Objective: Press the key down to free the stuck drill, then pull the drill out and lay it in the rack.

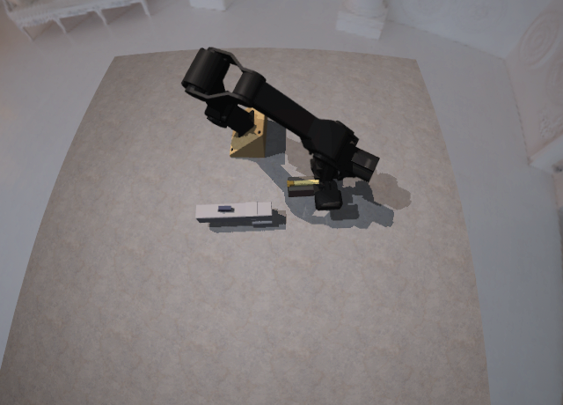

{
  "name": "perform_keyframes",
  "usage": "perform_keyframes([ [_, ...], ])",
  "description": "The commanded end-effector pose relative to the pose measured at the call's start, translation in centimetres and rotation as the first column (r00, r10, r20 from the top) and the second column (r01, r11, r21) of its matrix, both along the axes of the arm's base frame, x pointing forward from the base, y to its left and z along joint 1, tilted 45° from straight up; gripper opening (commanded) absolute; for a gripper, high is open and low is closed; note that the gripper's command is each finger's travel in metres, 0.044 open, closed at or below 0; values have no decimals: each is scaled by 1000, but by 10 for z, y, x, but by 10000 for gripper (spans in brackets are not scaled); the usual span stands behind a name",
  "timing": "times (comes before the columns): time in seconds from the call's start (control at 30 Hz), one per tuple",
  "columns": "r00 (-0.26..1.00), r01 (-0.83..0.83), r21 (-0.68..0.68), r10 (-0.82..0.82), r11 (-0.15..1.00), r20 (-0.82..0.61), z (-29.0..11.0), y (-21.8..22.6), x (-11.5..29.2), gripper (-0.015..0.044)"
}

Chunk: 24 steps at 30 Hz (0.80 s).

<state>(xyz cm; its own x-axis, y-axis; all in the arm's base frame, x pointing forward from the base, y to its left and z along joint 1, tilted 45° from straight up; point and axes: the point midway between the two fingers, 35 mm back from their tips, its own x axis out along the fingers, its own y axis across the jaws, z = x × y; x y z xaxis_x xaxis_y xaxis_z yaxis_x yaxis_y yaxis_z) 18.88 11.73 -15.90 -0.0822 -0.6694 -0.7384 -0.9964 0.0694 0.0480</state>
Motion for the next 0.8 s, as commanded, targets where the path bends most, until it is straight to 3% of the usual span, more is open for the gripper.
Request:
perform_keyframes([
  [0.0, 1000, -5, -6, 5, 1000, 4, 1, -1, 1, 236],
  [0.27, 1000, -5, -6, 5, 1000, 4, 1, -1, 1, 440],
  [0.77, 1000, -3, -18, 3, 1000, -2, 46, 40, 4, 440],
])
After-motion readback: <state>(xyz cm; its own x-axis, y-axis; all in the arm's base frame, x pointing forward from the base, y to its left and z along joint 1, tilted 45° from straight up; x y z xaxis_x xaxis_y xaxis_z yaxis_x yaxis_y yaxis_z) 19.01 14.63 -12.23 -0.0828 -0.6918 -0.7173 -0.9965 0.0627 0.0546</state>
